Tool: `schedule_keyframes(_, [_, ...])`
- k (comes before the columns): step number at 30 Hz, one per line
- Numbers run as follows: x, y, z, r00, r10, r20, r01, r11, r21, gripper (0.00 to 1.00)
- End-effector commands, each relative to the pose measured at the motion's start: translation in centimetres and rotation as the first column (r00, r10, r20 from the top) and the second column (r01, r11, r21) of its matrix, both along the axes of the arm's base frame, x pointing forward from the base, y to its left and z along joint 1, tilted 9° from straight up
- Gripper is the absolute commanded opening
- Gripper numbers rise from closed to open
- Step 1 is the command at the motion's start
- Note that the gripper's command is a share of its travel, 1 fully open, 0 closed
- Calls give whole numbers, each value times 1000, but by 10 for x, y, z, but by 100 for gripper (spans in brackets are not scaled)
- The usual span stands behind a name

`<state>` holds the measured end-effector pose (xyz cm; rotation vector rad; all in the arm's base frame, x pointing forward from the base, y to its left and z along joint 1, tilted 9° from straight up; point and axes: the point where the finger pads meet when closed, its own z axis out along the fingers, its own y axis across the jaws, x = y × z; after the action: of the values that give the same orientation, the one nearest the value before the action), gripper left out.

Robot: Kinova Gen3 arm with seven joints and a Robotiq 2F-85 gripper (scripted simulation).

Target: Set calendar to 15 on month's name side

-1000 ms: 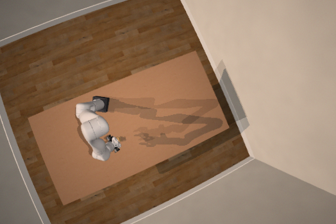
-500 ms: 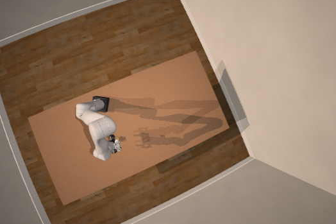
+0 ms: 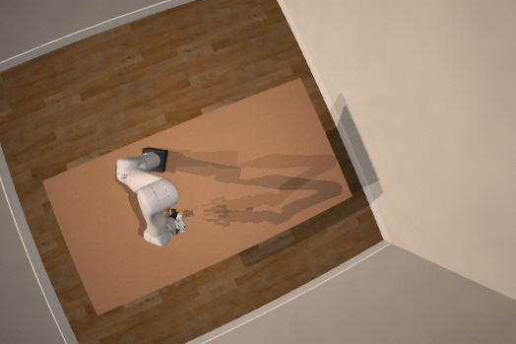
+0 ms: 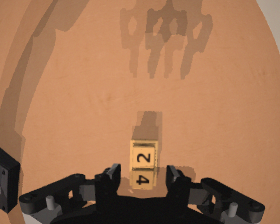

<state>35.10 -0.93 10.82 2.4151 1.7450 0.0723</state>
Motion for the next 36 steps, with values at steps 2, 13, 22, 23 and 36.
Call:
schedule_keyframes(2, [0, 0, 0, 1000, 0, 1, 0, 1000, 0, 48])
schedule_keyframes(13, [0, 0, 0, 1000, 0, 1, 0, 1000, 0, 48])
schedule_keyframes(22, [0, 0, 0, 1000, 0, 1, 0, 1000, 0, 48])
schedule_keyframes(23, [0, 0, 0, 1000, 0, 1, 0, 1000, 0, 48])
schedule_keyframes(36, [1, 0, -3, 1000, -1, -1, 1, 1000, 1, 48])
